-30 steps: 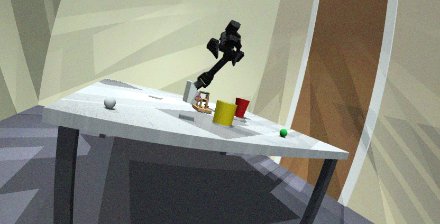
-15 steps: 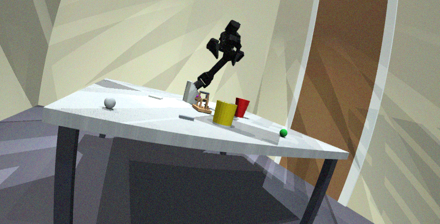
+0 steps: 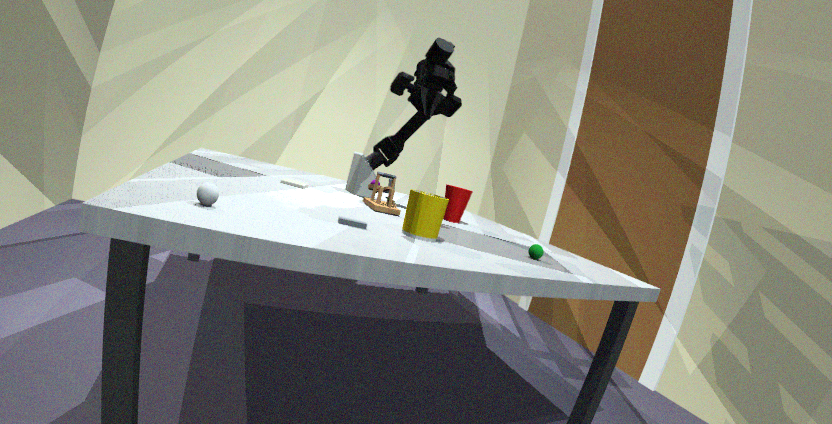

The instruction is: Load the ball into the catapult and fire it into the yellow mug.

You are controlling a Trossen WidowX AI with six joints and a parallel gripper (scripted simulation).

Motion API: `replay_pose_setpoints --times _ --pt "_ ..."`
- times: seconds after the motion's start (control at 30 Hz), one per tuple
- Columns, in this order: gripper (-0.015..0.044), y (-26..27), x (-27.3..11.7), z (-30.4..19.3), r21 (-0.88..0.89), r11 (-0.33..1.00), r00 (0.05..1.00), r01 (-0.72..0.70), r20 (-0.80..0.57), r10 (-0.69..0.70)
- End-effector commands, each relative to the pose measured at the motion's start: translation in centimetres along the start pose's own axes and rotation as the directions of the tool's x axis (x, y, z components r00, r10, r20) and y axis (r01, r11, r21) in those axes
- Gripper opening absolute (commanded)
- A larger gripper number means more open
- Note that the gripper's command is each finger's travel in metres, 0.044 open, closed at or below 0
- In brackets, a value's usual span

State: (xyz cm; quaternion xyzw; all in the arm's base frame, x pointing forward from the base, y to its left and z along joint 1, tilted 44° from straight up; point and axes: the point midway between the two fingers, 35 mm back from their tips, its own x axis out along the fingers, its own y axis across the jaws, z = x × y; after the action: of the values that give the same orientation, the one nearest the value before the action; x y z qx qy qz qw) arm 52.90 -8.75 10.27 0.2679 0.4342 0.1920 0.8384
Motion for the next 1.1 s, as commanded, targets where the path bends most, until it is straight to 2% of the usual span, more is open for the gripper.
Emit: replay_pose_setpoints --times 0.0,0.27,0.67,1.07 --pt "0.0000 0.1 -0.1 0.1 0.001 1.000 1.000 -0.004 0.004 0.004" --pt "0.0000 0.3 0.0 -0.1 -0.014 1.000 1.000 0.001 -0.003 -0.001" --pt "0.0000 4.8 0.5 -5.1 -0.286 0.957 0.985 0.055 -0.141 -0.099" --pt "0.0000 8.4 -0.1 -11.1 -0.557 0.830 0.939 0.023 -0.273 -0.209"
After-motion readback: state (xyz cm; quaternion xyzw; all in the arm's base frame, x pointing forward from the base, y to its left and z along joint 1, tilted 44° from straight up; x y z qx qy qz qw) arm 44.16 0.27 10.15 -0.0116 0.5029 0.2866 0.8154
